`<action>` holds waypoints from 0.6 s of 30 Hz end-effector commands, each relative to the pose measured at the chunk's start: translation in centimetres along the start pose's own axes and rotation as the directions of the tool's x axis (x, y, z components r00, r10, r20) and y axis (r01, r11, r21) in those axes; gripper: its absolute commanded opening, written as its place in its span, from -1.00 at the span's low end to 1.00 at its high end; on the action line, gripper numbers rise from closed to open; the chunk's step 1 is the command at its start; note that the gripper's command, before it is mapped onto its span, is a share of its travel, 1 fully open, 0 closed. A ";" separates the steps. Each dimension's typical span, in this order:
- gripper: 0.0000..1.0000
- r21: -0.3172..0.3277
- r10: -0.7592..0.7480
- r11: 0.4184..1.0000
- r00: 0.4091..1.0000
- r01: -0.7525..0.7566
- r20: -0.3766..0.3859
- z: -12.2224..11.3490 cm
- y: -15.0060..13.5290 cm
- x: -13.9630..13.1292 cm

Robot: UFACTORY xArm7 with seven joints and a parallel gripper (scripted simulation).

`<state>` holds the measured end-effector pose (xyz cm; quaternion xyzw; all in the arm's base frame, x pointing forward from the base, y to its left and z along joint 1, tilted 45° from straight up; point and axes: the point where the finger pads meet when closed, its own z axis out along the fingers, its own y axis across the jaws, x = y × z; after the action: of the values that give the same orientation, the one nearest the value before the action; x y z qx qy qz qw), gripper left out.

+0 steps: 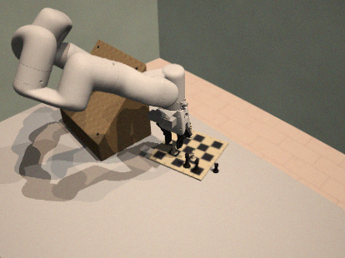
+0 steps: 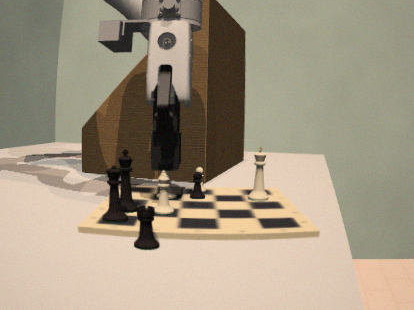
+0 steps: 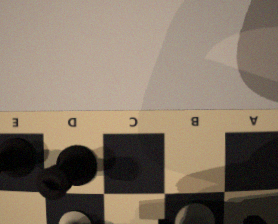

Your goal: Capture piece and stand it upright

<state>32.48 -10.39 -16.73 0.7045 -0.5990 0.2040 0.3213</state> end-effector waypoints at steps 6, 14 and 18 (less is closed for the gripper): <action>-0.14 0.005 -0.001 1.000 1.000 0.001 0.002 -4.8 -0.2 -0.1; -0.14 0.005 -0.001 1.000 1.000 0.001 0.002 -7.0 -0.1 -0.1; -0.14 0.005 -0.001 1.000 1.000 0.001 0.002 -7.5 -0.1 -0.1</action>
<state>33.16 -5.56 -11.82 0.7047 -0.5990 0.2041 0.3209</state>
